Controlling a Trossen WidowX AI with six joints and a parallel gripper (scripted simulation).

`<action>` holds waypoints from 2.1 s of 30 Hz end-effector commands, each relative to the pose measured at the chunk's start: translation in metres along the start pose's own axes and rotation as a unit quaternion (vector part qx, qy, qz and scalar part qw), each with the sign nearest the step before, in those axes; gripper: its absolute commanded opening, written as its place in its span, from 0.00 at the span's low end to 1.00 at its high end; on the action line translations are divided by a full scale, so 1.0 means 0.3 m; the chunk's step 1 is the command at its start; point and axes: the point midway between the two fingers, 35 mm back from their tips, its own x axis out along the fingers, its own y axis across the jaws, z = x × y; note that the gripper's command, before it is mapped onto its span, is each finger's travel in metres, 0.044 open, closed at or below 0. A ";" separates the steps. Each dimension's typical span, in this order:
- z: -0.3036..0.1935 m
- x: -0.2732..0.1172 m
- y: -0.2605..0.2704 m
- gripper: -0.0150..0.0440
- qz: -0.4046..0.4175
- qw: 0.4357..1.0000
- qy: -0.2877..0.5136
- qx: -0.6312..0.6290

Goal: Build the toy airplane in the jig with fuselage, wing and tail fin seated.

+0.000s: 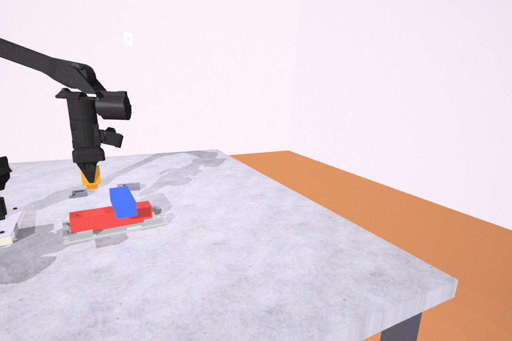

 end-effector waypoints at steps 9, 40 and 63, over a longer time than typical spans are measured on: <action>-0.057 0.025 -0.119 0.25 -0.003 1.000 0.003 -0.005; -0.084 0.035 -0.162 0.37 -0.002 1.000 0.004 -0.007; -0.084 0.150 -0.163 0.37 -0.002 1.000 0.004 -0.007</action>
